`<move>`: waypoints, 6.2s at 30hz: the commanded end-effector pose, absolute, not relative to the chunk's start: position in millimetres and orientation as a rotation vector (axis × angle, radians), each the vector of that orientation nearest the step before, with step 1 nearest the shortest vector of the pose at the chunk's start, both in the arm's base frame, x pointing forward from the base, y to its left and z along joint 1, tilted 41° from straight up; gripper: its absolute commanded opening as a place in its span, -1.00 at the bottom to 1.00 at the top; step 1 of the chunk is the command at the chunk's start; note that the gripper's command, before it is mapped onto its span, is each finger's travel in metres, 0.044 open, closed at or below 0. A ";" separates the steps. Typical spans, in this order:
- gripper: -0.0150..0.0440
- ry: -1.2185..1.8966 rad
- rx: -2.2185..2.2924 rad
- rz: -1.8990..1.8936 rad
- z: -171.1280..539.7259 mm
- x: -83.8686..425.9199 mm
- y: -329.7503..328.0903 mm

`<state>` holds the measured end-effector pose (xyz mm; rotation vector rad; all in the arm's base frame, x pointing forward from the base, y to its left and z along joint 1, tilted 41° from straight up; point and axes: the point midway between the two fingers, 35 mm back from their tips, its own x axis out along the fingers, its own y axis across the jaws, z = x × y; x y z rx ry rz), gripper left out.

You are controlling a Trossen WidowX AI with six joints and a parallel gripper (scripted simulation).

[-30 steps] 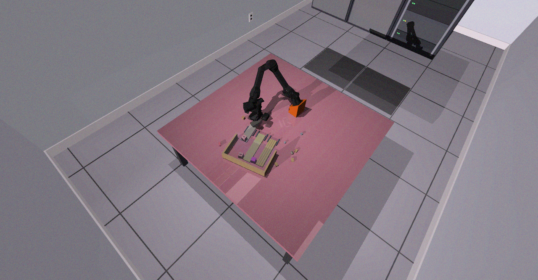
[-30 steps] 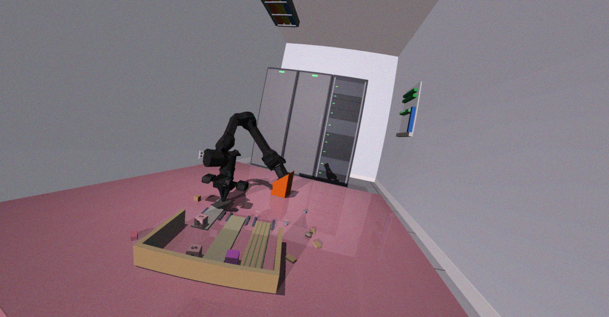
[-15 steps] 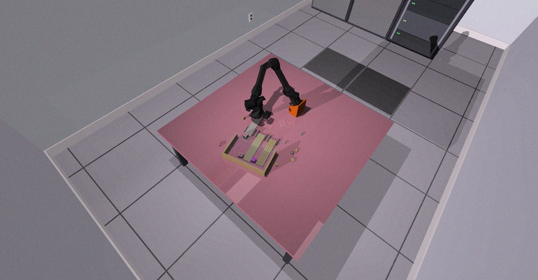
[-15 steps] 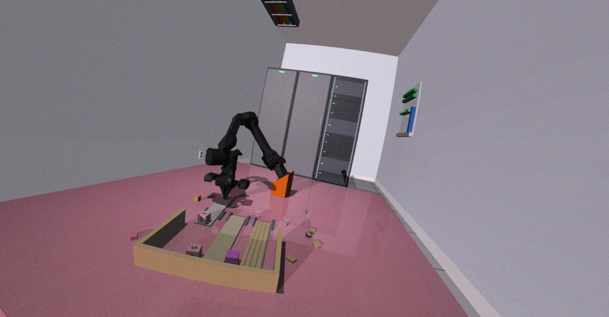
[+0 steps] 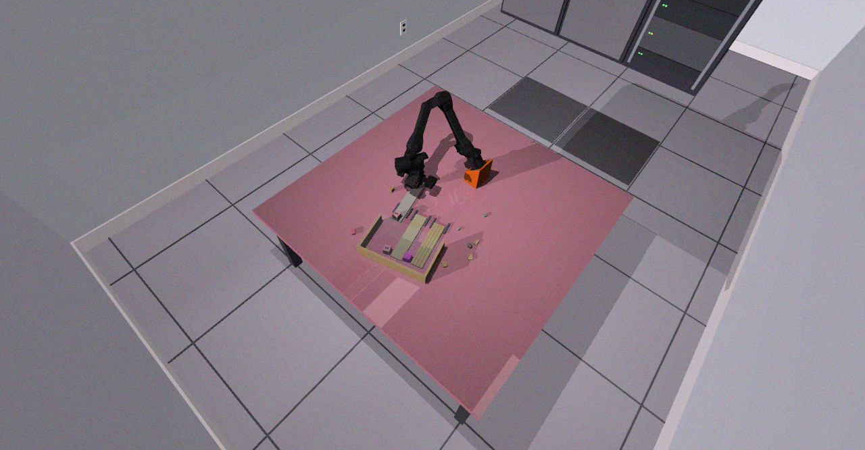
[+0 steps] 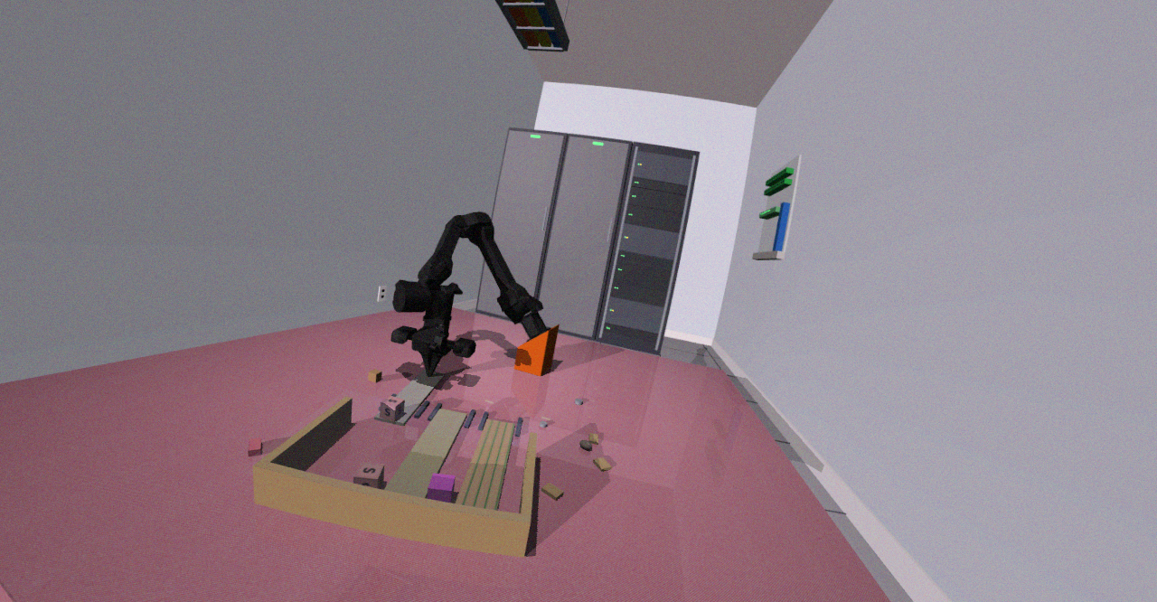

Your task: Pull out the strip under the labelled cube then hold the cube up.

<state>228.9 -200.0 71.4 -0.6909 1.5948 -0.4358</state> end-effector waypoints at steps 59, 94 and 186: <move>1.00 1.563 -0.572 -0.544 90.3 398.6 -146.3; 0.36 1.561 -0.572 -0.545 59.0 425.4 -165.9; -0.49 1.573 -0.571 -0.538 76.0 285.5 -75.8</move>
